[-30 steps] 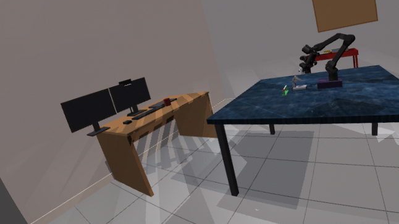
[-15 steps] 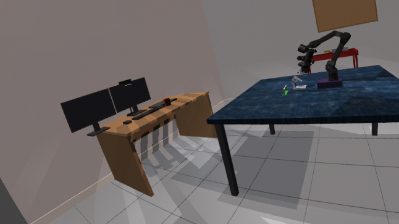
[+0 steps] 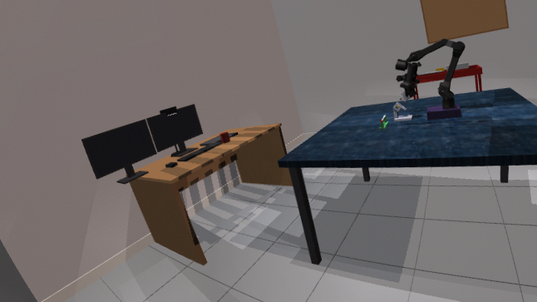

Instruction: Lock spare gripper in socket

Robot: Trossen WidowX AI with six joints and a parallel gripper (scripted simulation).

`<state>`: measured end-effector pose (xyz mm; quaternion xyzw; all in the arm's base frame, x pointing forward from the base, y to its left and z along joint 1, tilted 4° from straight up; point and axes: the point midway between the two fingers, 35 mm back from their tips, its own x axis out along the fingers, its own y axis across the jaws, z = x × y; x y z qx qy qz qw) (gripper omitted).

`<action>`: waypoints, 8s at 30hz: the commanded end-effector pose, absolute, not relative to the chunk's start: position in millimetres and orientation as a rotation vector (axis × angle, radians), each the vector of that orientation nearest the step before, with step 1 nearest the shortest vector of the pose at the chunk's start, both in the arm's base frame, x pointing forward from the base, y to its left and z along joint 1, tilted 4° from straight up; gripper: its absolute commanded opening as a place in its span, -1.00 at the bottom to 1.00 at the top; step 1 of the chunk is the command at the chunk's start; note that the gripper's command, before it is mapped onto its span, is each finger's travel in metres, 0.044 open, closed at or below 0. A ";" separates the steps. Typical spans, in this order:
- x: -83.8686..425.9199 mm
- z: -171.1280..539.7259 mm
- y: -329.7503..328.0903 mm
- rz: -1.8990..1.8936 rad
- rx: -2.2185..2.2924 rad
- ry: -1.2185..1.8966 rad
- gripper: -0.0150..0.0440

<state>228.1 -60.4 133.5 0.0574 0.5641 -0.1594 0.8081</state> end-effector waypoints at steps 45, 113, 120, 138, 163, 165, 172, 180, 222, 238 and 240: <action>236.0 145.8 -5.7 -0.114 0.015 1.580 -0.49; 269.2 111.4 -10.3 -0.117 0.016 1.573 -0.49; 269.2 111.4 -10.3 -0.117 0.016 1.573 -0.49; 269.2 111.4 -10.3 -0.117 0.016 1.573 0.93; 240.3 134.6 -6.5 -0.110 0.005 1.608 1.00; 237.8 136.5 -6.2 -0.109 0.004 1.611 1.00; 229.2 143.3 -5.0 -0.106 -0.001 1.624 1.00; 219.5 151.1 -3.8 -0.102 -0.006 1.639 1.00; 204.5 205.3 -0.3 -0.081 -0.016 1.552 1.00; 215.3 202.0 85.6 -0.076 -0.009 1.558 0.20; 216.5 202.6 100.5 -0.078 -0.006 1.551 0.12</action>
